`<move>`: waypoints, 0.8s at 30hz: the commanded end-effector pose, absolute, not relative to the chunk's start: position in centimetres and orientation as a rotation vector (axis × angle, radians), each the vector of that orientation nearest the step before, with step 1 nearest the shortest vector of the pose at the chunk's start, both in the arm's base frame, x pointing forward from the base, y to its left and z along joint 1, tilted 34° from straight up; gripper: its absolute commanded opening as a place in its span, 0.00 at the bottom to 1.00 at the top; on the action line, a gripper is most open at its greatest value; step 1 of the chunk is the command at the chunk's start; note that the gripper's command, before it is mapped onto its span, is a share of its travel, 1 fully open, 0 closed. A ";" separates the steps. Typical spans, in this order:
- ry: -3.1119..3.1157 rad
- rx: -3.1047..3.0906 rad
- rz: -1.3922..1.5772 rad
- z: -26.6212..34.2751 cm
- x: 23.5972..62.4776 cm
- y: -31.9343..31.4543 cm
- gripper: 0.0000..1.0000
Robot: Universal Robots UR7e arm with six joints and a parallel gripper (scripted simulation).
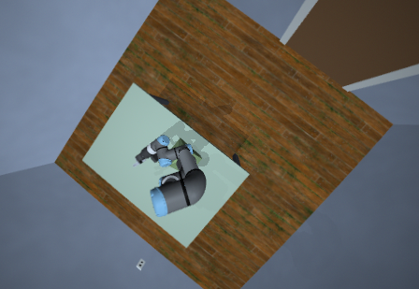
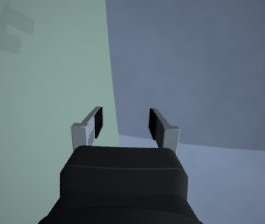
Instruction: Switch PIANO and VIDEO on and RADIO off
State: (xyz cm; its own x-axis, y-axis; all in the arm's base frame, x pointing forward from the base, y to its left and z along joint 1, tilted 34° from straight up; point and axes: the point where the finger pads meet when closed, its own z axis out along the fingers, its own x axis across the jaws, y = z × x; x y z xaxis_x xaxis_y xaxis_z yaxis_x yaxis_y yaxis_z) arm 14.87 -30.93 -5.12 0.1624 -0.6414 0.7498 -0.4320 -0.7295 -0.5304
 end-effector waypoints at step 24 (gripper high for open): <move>1.051 -2.240 -1.603 -5.1 14.9 -31.0 0.00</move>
